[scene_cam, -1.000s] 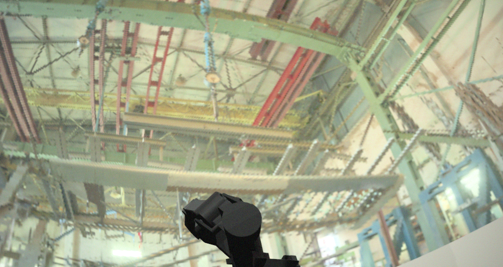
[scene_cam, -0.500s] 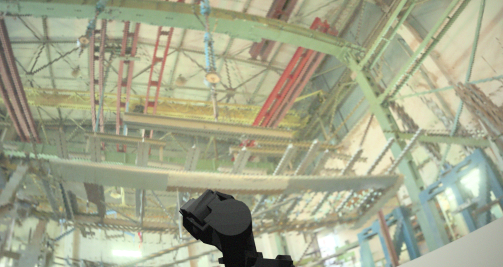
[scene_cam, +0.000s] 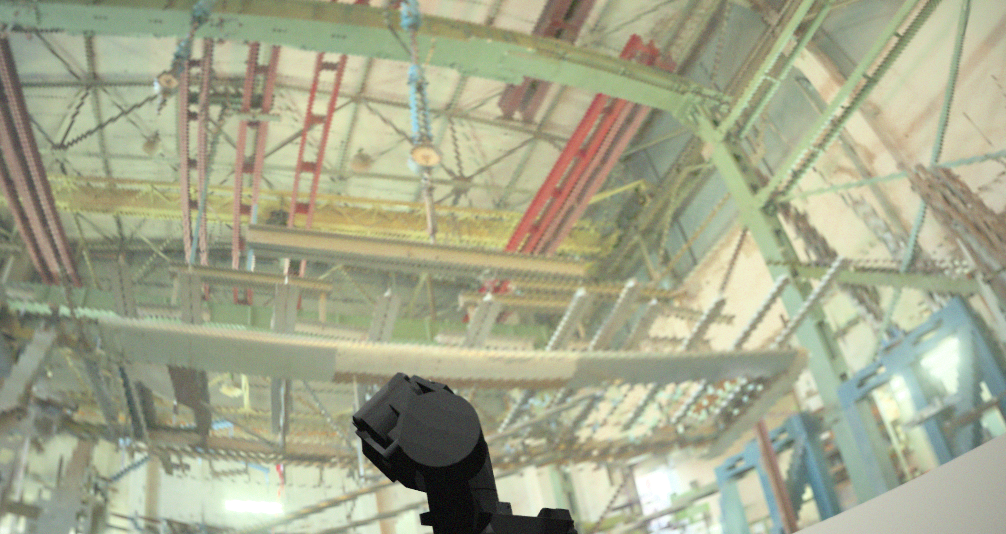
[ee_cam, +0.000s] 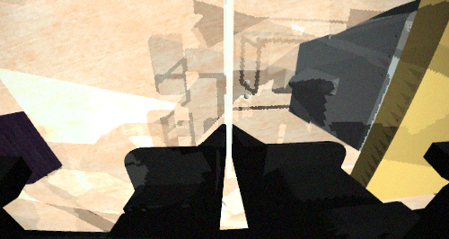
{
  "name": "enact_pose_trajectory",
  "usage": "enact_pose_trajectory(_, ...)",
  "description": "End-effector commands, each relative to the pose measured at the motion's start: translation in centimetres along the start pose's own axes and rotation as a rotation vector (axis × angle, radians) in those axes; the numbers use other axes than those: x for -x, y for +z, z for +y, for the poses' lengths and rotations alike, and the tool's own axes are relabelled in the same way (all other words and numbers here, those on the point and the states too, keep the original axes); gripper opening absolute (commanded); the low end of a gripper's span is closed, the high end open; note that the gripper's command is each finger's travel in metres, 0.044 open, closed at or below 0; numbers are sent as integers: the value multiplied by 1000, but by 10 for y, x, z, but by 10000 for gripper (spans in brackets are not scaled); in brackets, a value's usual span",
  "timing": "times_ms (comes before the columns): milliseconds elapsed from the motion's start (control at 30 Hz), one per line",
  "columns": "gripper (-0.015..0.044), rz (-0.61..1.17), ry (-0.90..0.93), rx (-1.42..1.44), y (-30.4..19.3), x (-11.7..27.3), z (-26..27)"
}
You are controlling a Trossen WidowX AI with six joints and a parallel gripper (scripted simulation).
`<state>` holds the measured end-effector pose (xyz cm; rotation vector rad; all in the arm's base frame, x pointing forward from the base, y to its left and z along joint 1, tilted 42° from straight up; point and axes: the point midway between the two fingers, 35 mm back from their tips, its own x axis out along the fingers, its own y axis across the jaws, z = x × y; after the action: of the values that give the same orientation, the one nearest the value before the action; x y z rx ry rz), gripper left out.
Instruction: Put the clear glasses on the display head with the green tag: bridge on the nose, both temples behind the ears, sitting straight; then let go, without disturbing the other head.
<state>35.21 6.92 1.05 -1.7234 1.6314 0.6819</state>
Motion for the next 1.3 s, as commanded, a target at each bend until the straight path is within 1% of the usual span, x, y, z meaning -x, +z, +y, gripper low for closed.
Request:
enact_pose_trajectory(0,0,0,-8,3,0,2,-8)
enact_pose_trajectory(1267,0,0,-10,1,-1,1,-60)
